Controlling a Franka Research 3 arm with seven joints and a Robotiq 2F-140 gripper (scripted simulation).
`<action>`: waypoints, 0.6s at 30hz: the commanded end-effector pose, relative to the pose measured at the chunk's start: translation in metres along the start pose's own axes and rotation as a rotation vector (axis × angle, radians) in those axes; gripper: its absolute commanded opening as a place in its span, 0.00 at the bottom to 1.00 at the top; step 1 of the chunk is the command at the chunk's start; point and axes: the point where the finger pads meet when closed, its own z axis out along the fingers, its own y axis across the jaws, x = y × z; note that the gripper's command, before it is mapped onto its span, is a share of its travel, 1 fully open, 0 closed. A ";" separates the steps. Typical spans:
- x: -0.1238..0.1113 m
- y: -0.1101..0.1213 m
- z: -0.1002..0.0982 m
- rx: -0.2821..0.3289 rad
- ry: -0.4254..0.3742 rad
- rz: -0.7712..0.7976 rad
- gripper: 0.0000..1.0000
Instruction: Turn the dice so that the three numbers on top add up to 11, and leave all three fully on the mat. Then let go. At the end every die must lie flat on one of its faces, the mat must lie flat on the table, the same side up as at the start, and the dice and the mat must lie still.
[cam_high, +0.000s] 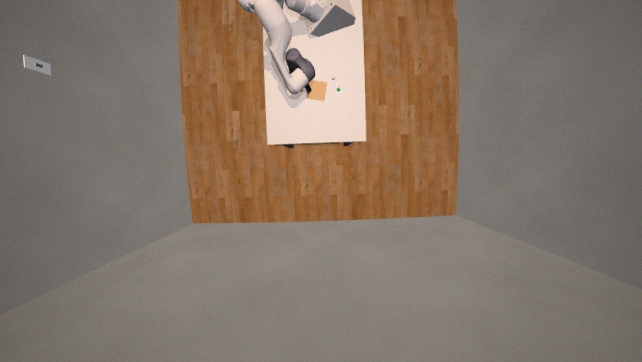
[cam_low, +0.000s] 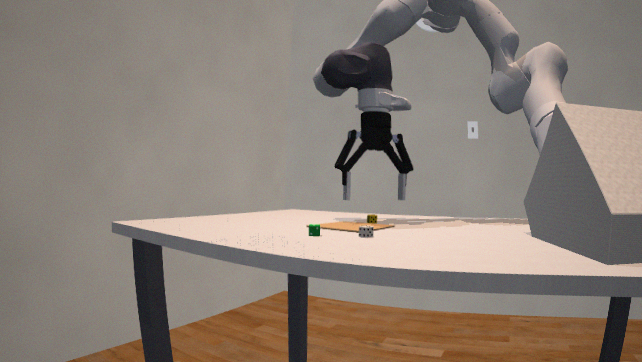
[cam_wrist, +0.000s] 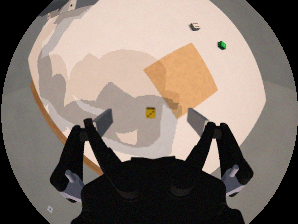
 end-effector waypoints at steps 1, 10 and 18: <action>0.000 0.001 0.001 -0.002 -0.001 -0.002 1.00; 0.011 0.006 0.001 -0.002 -0.001 -0.002 1.00; 0.053 0.028 0.001 -0.002 -0.001 -0.002 1.00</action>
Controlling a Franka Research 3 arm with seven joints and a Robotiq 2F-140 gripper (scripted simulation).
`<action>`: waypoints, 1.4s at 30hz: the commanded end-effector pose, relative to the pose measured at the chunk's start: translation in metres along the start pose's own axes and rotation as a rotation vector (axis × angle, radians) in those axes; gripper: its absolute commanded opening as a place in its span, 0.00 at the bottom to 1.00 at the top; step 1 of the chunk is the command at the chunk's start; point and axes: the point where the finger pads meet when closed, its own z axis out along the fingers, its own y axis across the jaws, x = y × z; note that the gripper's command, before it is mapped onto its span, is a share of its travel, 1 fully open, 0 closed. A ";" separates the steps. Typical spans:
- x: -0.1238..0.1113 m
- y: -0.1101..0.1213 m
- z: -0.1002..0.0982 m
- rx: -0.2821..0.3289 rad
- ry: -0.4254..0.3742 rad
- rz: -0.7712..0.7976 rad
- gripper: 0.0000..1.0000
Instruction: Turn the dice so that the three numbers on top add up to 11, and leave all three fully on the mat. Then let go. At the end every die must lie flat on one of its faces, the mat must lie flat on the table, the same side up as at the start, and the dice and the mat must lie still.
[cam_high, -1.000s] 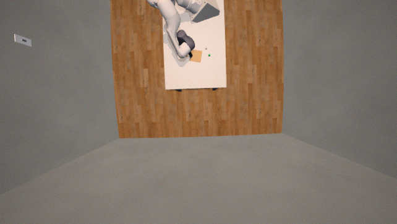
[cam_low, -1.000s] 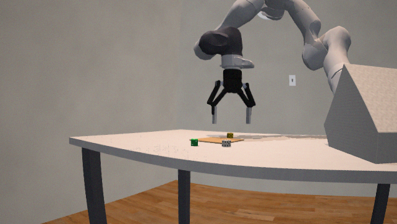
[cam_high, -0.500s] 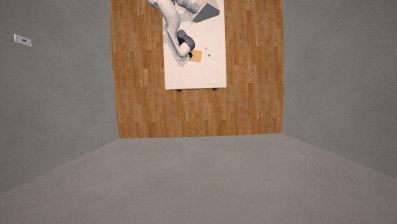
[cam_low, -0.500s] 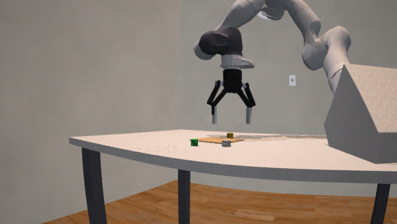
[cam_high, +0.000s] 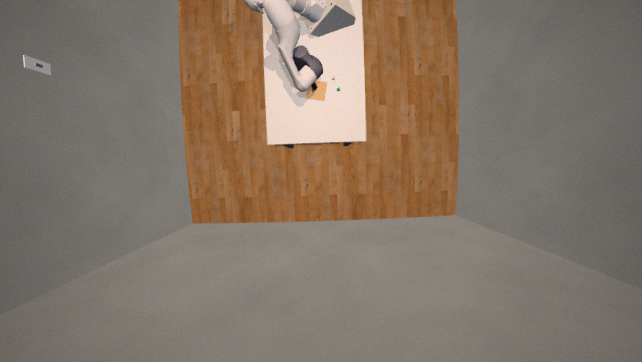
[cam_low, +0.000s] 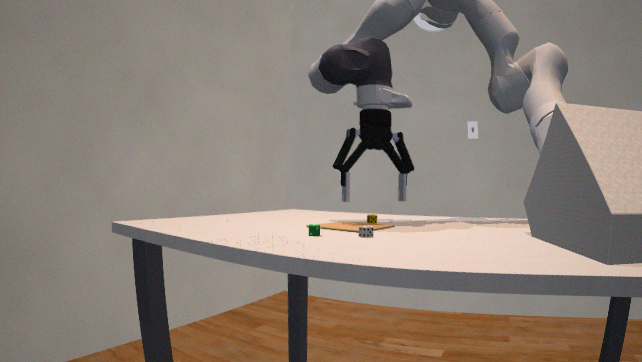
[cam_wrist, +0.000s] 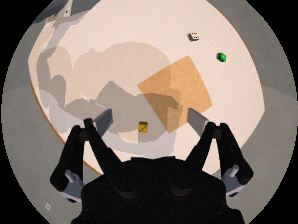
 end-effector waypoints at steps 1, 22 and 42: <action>0.023 0.015 0.000 -0.008 0.001 0.030 1.00; 0.144 0.081 -0.001 -0.008 0.001 0.030 1.00; 0.189 0.106 -0.001 -0.008 0.001 0.030 1.00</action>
